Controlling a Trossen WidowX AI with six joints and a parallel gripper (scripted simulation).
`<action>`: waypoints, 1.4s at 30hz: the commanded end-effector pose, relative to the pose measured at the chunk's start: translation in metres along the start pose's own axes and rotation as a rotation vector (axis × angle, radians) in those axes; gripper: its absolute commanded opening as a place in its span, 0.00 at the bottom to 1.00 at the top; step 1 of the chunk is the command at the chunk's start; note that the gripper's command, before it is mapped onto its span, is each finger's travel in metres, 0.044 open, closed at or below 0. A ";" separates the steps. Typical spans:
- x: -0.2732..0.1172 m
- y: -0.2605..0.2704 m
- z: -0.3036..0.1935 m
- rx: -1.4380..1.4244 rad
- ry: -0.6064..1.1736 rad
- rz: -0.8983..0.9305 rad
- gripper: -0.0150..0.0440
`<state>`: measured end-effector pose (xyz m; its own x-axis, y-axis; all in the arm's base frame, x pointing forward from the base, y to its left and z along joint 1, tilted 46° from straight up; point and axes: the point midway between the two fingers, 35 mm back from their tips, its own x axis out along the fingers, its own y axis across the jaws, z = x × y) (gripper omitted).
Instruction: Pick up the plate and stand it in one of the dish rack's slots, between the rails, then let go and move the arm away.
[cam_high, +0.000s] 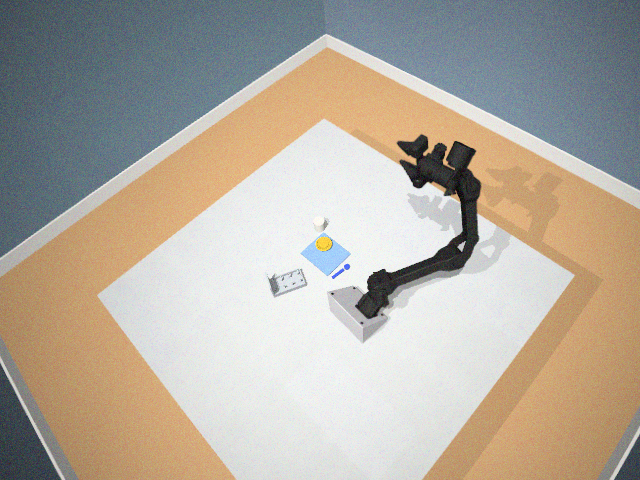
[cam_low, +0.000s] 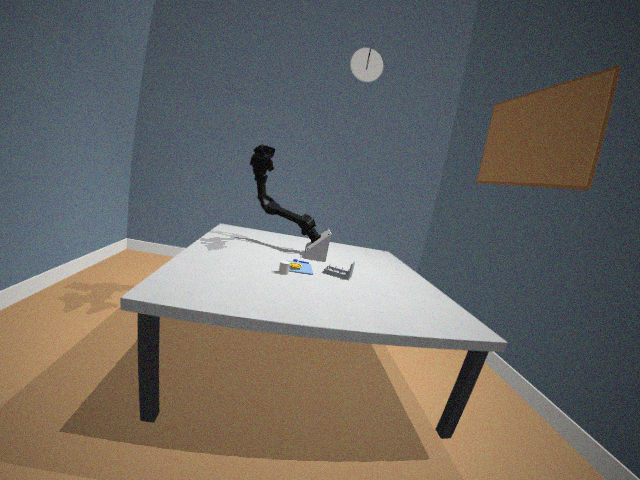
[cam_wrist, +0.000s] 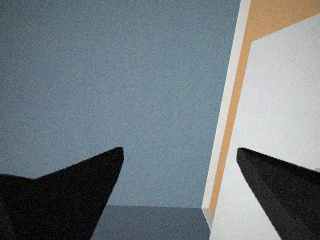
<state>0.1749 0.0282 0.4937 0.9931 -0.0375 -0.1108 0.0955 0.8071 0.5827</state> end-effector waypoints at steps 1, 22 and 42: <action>0.000 0.000 0.000 0.001 0.001 -0.001 0.93; 0.092 -0.012 -0.086 -0.346 0.123 -0.295 0.93; 0.166 -0.073 -0.156 -0.723 0.349 -0.562 0.93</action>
<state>0.3100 0.0591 0.3309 0.7756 -0.4052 -0.4839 0.3752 0.9125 -0.1627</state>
